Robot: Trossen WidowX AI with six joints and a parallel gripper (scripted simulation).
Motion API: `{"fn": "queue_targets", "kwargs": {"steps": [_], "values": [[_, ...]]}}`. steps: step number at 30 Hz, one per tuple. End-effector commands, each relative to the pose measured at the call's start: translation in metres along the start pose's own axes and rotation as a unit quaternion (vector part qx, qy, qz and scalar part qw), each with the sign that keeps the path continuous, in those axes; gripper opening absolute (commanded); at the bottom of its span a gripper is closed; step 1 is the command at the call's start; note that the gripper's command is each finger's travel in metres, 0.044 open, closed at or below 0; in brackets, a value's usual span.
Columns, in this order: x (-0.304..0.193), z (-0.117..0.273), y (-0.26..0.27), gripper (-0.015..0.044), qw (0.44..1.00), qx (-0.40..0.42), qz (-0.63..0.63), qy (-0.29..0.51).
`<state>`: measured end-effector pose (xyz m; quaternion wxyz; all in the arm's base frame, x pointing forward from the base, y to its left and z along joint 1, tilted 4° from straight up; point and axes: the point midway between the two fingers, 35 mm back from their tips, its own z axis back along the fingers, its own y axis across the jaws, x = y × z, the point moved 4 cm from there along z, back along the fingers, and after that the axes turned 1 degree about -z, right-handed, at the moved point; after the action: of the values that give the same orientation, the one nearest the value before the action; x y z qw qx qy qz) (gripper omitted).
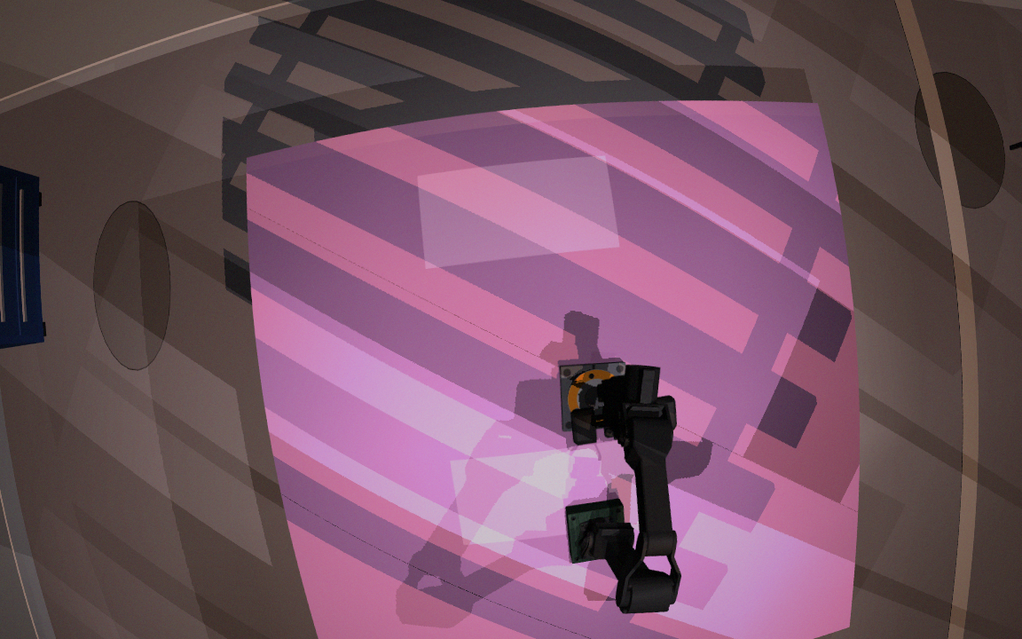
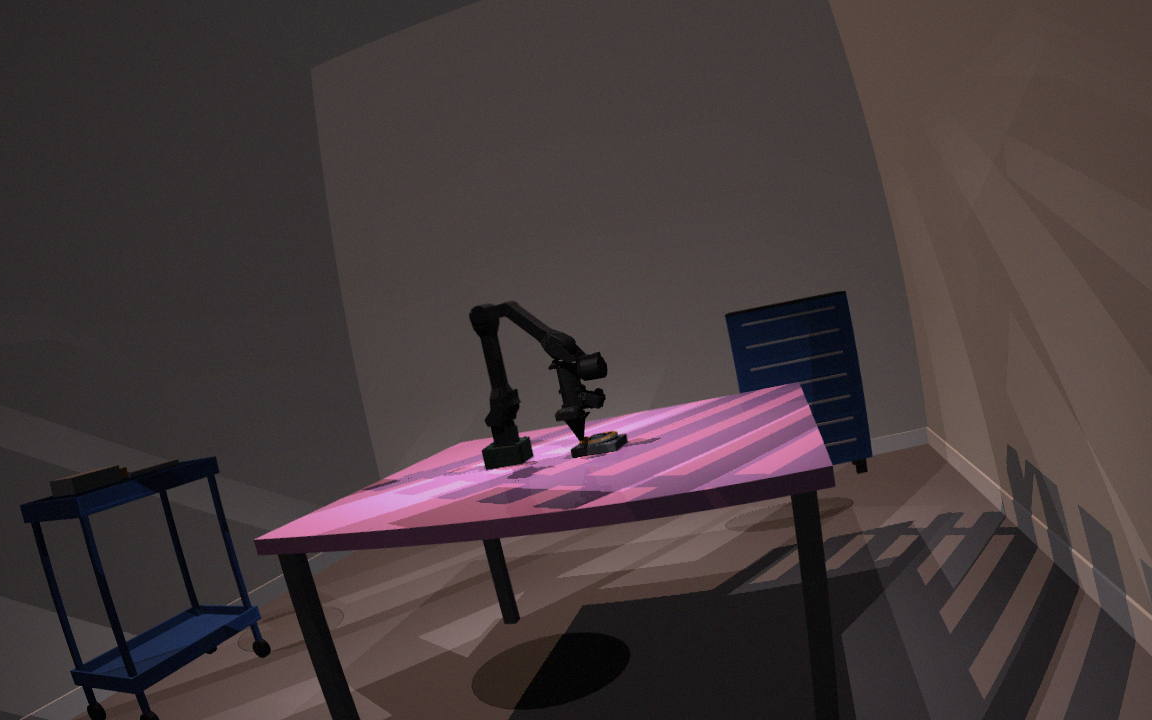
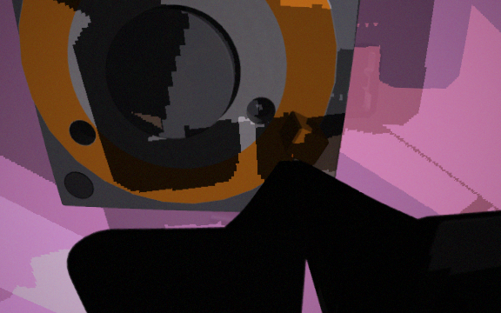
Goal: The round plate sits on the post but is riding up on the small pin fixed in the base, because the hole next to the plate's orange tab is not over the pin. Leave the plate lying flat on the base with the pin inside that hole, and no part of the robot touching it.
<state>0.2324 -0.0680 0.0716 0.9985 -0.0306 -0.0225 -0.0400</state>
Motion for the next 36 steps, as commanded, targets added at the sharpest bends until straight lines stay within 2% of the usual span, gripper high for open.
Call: {"fn": "queue_targets", "kwargs": {"steps": [1, 36], "values": [[0.006, 0.001, -0.005, 0.0, 1.0, -0.004, 0.001, -0.004], [0.047, 0.004, -0.011, 0.0, 1.0, -0.004, 0.001, -0.005]]}}
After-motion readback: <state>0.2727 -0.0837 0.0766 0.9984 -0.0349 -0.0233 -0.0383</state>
